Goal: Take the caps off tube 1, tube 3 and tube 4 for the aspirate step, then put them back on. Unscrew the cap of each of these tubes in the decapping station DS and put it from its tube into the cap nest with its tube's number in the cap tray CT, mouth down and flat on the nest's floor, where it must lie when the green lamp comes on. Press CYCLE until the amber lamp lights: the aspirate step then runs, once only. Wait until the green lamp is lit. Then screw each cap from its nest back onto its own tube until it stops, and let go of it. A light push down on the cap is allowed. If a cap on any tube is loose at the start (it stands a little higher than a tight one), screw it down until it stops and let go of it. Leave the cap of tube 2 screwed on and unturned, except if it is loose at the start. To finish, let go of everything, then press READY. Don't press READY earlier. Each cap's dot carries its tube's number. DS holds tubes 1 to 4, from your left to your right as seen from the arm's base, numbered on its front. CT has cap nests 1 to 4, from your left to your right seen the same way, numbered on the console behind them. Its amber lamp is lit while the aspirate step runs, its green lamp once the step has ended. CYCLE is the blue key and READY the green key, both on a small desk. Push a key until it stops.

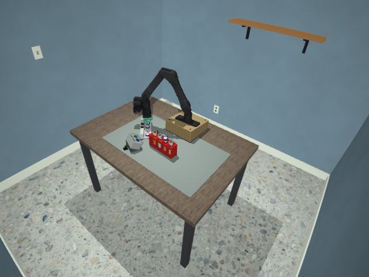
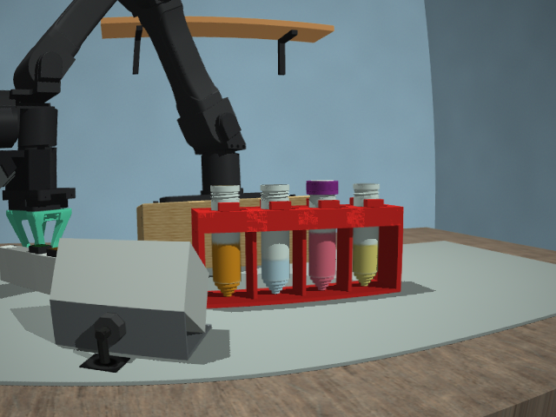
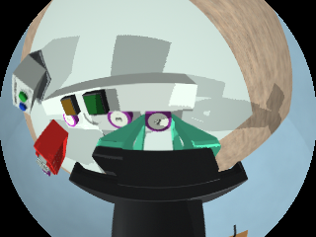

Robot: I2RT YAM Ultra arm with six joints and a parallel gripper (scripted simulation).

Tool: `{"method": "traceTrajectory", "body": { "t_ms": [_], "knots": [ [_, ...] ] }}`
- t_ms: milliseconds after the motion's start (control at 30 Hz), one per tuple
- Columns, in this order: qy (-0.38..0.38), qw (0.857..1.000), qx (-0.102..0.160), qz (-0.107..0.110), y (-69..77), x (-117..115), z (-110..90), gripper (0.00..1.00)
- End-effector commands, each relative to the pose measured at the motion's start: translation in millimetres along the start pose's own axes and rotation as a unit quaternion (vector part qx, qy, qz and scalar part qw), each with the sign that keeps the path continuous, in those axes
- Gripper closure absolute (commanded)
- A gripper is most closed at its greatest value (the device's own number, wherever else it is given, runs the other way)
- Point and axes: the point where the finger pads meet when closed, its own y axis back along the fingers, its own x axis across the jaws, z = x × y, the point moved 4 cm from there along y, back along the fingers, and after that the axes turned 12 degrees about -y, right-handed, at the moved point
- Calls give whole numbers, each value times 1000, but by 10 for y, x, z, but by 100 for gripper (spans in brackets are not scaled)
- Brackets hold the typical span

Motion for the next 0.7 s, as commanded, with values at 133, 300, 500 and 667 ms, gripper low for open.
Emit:
{"method": "traceTrajectory", "body": {
  "t_ms": [133,300,500,667],
  "knots": [
    [0,1000,-8,0,7,-6,32,100],
    [0,1000,-8,0,6,-6,32,53],
    [0,1000,-8,0,6,-6,32,53],
    [0,1000,-8,0,6,-6,32,53]
  ]
}}
